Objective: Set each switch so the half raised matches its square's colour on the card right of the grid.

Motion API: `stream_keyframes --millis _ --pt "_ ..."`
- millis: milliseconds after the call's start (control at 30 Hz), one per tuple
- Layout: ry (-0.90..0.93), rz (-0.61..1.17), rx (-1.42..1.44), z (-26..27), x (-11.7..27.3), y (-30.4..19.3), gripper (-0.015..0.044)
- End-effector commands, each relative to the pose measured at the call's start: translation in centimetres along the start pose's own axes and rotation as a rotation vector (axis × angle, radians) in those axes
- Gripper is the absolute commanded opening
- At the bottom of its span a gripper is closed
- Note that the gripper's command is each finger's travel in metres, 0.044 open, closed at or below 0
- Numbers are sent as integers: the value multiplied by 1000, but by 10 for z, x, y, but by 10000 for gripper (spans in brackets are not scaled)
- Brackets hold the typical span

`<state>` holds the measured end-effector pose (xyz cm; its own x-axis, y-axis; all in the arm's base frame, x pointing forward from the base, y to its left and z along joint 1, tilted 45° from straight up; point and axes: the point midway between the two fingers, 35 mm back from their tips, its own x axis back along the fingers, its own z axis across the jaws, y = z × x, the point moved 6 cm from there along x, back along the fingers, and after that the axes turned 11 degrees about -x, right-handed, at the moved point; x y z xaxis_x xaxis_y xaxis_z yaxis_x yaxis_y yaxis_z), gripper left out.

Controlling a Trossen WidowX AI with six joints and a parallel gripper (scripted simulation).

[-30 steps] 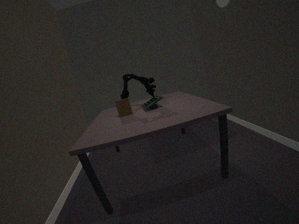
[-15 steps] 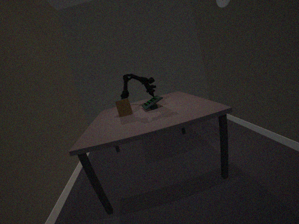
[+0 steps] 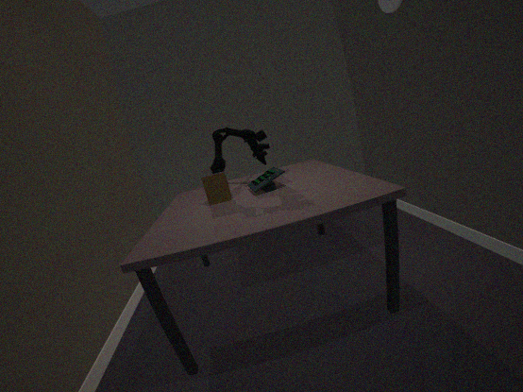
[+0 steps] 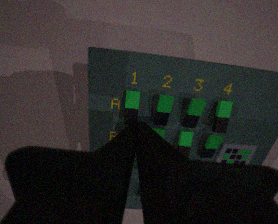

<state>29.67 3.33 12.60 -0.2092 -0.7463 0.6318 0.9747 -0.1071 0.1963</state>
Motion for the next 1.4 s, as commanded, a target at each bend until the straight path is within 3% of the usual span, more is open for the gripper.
stream_keyframes --millis 0,267,367,500,1367 --pt "7 -17 14 3 19 0 0" --pt "5 -17 15 -28 19 7 0" --pt "5 -15 15 -28 16 7 0" --pt "2 7 16 -27 -16 10 0" --pt "3 7 16 -27 -40 10 0"
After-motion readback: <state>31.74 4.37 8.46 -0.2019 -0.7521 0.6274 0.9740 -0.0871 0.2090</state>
